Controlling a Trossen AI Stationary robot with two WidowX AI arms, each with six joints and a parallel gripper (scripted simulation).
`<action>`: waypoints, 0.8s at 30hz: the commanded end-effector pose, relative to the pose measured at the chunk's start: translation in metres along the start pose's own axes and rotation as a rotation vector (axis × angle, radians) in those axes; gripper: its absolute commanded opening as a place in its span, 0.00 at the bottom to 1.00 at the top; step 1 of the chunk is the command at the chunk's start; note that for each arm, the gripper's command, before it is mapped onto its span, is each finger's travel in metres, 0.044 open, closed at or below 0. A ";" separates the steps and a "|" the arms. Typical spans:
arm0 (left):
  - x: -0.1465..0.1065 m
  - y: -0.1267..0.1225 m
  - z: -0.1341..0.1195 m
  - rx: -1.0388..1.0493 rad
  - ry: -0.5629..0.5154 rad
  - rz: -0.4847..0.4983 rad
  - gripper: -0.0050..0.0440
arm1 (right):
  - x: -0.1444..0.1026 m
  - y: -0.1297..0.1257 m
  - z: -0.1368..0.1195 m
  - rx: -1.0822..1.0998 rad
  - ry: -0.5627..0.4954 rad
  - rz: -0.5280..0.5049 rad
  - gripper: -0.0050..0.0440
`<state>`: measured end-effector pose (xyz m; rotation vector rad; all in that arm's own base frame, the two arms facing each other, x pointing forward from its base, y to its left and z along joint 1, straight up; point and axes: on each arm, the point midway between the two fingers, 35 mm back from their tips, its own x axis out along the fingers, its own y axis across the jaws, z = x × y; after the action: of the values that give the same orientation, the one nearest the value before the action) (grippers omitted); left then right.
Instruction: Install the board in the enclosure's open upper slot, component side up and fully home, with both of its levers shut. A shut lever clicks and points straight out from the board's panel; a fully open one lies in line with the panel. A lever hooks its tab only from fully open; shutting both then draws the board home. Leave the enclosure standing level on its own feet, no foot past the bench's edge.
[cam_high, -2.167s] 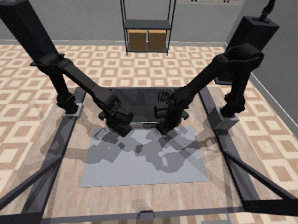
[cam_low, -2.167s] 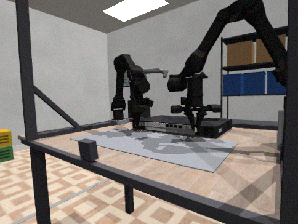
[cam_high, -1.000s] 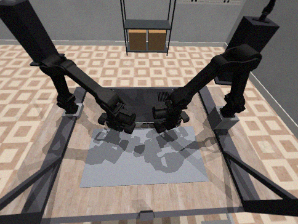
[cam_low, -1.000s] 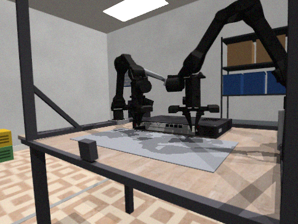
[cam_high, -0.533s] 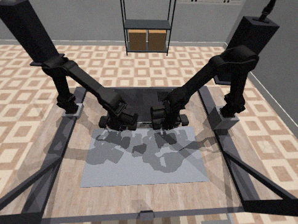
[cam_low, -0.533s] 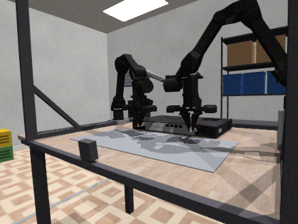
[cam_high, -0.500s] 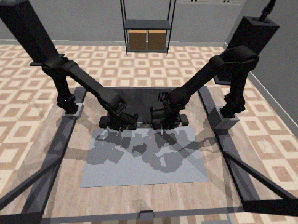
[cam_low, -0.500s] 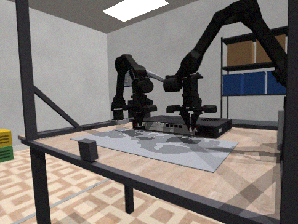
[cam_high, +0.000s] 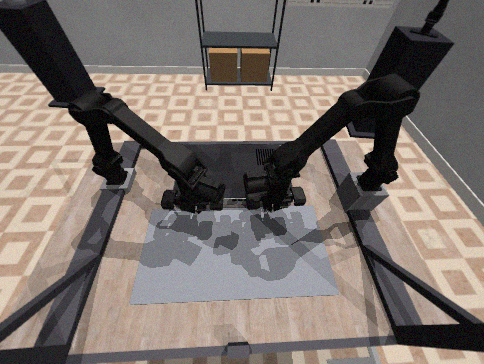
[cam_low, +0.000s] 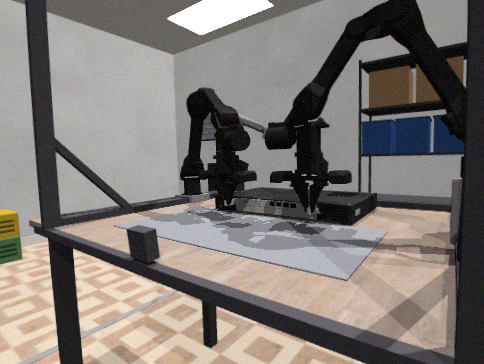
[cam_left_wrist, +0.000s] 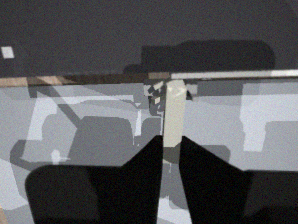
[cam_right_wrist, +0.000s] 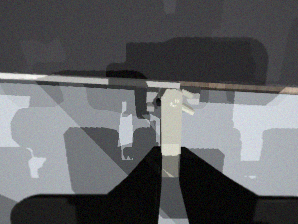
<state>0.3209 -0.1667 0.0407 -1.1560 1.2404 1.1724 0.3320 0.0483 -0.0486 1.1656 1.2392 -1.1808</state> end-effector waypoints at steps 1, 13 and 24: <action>-0.009 -0.009 0.000 -0.073 0.020 -0.028 0.12 | -0.005 0.010 0.002 0.071 0.008 0.025 0.12; -0.011 -0.010 0.000 -0.091 0.019 -0.034 0.12 | -0.007 0.011 0.003 0.089 0.006 0.031 0.12; -0.010 -0.007 0.000 -0.084 0.018 -0.032 0.41 | -0.008 0.010 0.002 0.081 0.006 0.032 0.41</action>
<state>0.3239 -0.1662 0.0420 -1.2186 1.2069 1.2224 0.3353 0.0478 -0.0475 1.2247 1.2043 -1.2269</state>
